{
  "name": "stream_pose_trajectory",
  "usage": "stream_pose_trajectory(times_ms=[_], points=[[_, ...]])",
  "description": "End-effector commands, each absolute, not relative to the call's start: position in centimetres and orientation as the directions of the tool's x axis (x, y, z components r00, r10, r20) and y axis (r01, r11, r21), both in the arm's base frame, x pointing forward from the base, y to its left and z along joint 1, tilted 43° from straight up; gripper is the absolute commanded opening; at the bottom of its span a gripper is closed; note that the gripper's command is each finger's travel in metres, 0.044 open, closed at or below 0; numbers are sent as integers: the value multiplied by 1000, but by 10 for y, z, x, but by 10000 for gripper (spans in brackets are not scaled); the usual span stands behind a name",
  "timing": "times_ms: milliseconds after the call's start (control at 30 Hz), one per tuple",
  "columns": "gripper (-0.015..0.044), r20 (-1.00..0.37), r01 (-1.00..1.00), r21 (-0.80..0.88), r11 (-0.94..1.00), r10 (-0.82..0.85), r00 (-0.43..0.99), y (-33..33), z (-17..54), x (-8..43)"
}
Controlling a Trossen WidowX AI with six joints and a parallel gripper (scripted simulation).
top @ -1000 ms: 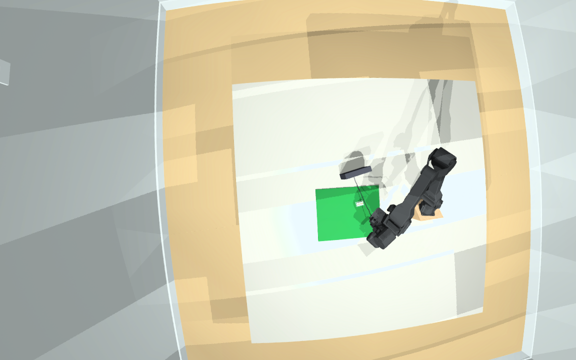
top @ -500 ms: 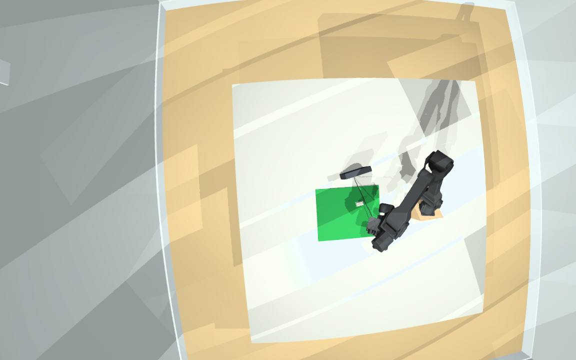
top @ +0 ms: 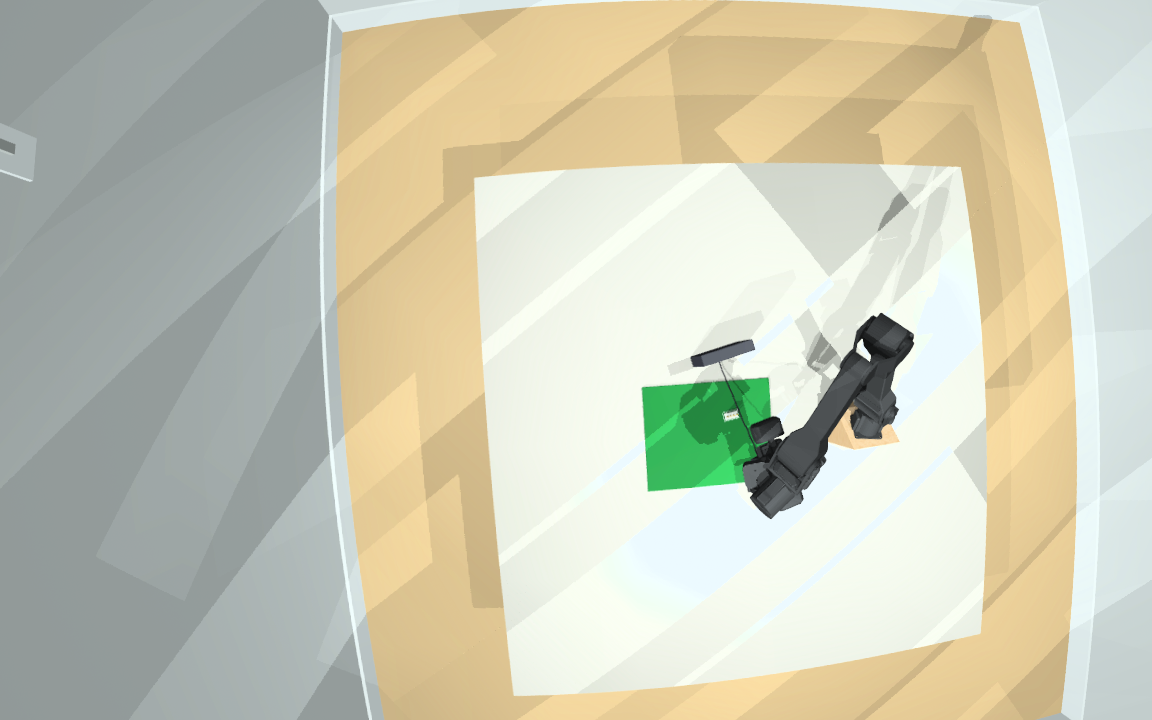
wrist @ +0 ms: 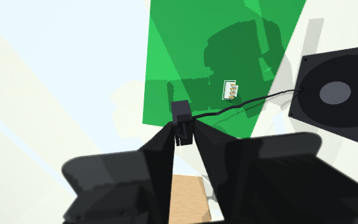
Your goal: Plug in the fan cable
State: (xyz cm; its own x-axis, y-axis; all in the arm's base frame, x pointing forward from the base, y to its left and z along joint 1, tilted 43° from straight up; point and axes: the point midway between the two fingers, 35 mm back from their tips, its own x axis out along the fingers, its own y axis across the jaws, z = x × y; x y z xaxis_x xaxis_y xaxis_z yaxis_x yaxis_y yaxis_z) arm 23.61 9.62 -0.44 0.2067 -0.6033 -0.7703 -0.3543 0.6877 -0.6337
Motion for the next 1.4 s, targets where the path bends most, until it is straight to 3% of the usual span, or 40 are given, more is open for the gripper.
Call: stream_pose_trajectory(times_ms=[0, 600, 900, 1367], points=[[0, -765, -490, -619, 614, -614, 197, 98, -4, 238], [0, -736, -887, -397, 238, -660, 152, 101, -6, 241], [0, -749, -891, -380, 247, -647, 140, 99, -7, 240], [0, -873, -903, -247, 351, -485, 51, 84, -21, 233]])
